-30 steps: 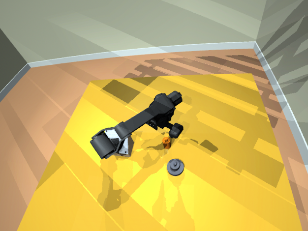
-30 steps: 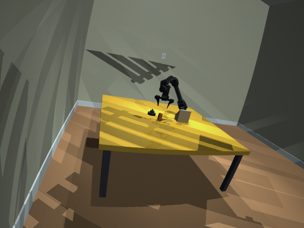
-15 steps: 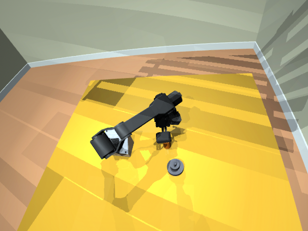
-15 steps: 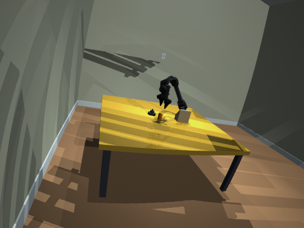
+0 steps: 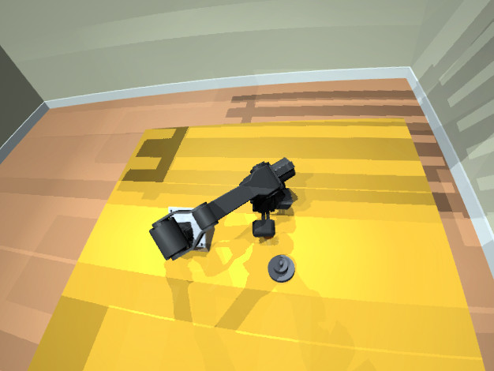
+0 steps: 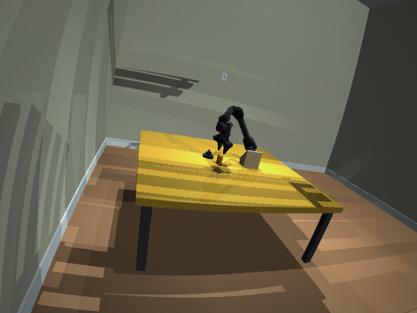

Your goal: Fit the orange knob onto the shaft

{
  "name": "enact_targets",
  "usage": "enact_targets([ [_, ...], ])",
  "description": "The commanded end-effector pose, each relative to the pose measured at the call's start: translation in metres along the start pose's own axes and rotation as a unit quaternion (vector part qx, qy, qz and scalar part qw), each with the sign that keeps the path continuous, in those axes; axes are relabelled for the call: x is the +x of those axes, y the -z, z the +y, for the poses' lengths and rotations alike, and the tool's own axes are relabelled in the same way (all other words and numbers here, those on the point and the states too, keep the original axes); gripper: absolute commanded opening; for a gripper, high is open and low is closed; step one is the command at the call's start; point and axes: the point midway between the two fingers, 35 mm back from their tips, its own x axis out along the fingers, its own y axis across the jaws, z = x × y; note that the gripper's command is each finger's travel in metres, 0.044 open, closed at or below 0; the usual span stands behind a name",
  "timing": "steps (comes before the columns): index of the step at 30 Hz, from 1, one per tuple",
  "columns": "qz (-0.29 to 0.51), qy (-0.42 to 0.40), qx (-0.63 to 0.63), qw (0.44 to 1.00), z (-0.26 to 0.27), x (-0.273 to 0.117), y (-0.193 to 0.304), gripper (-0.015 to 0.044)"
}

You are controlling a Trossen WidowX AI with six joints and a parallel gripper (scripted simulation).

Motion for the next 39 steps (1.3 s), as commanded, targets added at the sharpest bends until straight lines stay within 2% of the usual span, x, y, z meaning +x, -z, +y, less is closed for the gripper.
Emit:
enact_targets([
  [1, 0.005, 0.006, -0.005, 1.000, -0.001, 0.010, 0.003, 0.0440],
  [39, 0.005, 0.007, -0.005, 1.000, -0.002, 0.068, 0.003, 0.0440],
])
